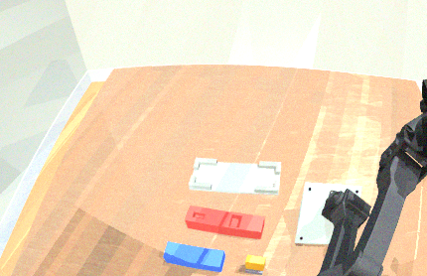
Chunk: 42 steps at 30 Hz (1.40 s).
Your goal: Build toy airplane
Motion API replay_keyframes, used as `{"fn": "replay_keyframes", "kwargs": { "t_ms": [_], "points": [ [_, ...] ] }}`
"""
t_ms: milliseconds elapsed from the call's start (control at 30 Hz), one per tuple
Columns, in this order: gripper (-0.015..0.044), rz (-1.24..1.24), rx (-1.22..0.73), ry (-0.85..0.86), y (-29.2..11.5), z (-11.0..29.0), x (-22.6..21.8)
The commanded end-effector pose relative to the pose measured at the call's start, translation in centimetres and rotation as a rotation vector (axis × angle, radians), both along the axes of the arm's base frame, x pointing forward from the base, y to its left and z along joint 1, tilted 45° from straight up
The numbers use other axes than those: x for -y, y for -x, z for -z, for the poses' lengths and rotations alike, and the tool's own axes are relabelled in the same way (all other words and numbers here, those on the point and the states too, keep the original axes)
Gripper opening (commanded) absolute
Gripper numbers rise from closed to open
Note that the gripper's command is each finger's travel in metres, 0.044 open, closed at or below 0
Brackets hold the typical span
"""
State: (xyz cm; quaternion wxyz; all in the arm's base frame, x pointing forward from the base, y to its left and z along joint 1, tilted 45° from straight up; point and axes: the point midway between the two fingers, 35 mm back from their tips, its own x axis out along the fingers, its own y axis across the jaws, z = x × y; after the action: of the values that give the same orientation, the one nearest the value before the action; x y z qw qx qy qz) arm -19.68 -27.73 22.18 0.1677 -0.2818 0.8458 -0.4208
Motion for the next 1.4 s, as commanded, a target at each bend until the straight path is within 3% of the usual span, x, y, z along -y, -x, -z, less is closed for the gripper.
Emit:
{"fn": "replay_keyframes", "kwargs": {
  "t_ms": [0, 167, 367, 767, 1067, 1367],
  "points": [
    [0.0426, 0.000, 0.000, 0.000, 0.0, 0.0, 0.0],
    [0.0440, -0.111, 0.067, -0.025, -2.3, 1.2, 2.3],
    [0.0440, -0.395, 0.260, -0.124, -10.2, 4.9, 6.9],
    [0.0440, -0.702, 0.603, -0.362, -22.9, 10.3, 8.3],
    [0.0440, -0.827, 0.987, -0.795, -36.0, 15.2, 2.1],
    [0.0440, -0.610, 1.232, -1.332, -44.2, 17.1, -10.1]
  ]
}}
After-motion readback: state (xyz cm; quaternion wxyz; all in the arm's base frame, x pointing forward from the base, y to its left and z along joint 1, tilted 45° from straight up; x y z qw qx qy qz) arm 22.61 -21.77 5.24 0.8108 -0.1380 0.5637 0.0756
